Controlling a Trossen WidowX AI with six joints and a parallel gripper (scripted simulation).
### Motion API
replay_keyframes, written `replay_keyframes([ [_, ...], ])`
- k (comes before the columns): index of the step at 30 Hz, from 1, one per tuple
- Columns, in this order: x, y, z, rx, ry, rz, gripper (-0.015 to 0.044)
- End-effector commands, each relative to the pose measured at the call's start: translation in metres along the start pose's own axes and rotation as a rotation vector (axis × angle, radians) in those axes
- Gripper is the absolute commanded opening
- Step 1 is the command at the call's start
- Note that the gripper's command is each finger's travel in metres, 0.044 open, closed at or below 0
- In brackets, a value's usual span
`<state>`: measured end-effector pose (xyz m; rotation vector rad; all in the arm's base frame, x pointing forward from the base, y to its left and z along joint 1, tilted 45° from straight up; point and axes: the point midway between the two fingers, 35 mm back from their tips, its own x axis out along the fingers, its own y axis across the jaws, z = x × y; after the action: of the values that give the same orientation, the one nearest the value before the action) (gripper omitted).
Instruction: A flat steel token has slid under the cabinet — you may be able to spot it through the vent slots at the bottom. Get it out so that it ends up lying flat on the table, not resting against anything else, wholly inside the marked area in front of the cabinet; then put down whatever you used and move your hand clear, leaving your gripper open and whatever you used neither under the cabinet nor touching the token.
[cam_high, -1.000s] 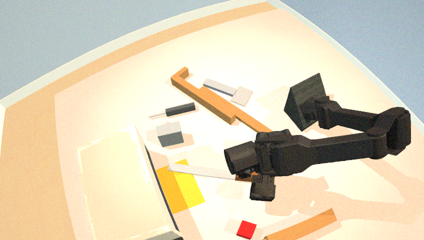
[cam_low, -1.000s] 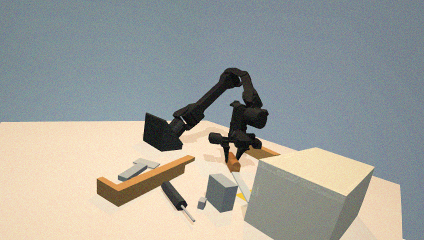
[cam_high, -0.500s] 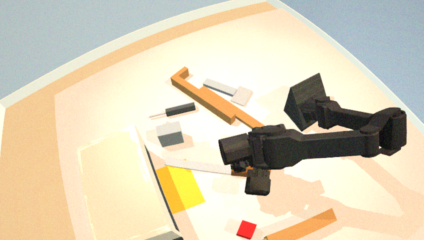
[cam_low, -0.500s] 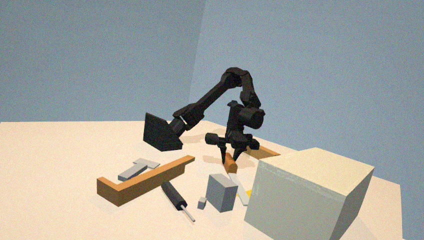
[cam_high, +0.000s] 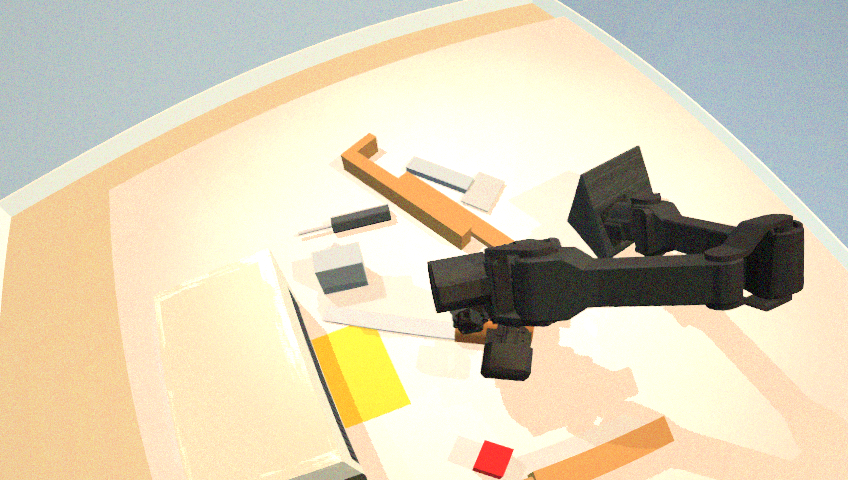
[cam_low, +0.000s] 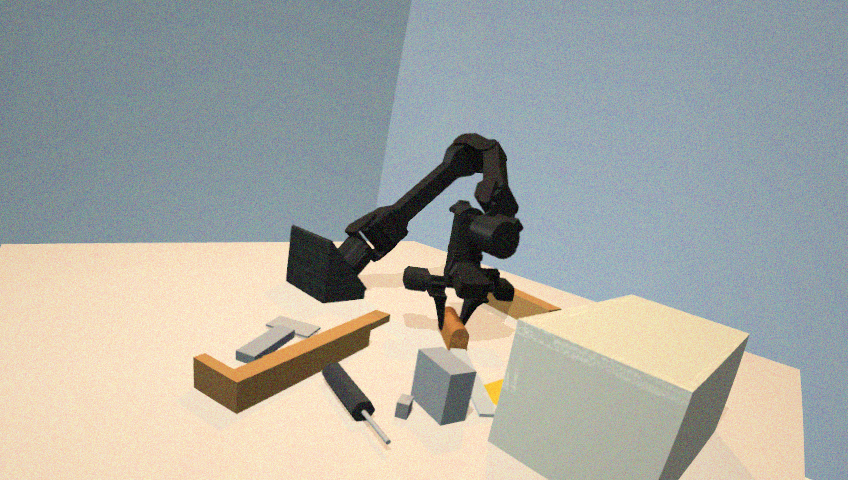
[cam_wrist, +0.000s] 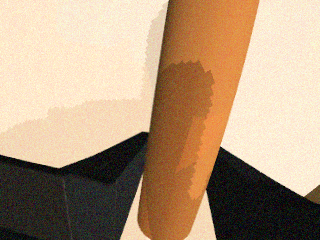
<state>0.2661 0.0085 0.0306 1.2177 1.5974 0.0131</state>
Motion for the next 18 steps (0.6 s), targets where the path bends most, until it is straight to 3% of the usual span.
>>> replay_keyframes([
  [1,-0.001,-0.004,0.004,0.001,-0.005,-0.001,0.0000],
  [18,-0.001,-0.019,0.017,0.001,-0.005,-0.002,0.0000],
])
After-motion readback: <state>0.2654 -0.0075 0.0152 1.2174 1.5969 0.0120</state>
